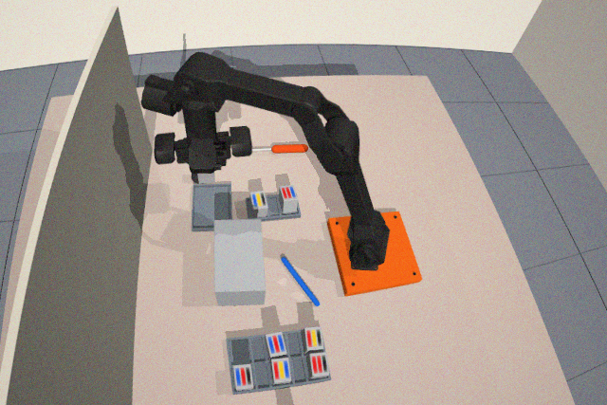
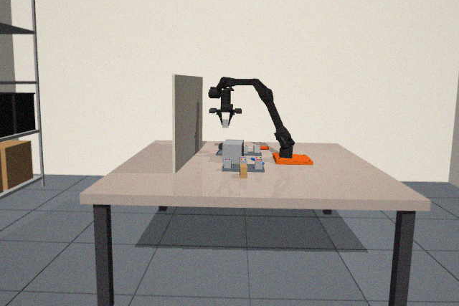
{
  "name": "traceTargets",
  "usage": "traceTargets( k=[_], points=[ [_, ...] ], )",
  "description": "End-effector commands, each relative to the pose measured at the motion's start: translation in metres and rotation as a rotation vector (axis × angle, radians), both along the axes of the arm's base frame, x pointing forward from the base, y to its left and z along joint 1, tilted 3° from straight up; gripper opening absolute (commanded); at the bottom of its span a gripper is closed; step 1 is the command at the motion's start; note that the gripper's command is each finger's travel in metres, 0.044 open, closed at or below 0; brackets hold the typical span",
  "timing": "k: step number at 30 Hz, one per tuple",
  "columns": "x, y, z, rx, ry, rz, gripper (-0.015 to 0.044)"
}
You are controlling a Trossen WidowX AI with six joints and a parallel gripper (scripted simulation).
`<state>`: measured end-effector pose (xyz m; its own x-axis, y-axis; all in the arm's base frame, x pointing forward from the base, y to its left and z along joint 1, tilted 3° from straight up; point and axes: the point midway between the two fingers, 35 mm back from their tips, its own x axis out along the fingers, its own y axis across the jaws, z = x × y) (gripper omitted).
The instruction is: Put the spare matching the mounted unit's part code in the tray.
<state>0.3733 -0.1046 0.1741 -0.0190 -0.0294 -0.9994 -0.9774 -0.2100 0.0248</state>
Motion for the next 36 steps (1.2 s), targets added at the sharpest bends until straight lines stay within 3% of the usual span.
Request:
traceTargets(
  k=[1,36],
  points=[
    [-0.001,-0.007,0.002,-0.003,-0.001,0.016,0.0],
    [0.004,-0.01,-0.021,-0.003,-0.001,0.016,0.0]
  ],
)
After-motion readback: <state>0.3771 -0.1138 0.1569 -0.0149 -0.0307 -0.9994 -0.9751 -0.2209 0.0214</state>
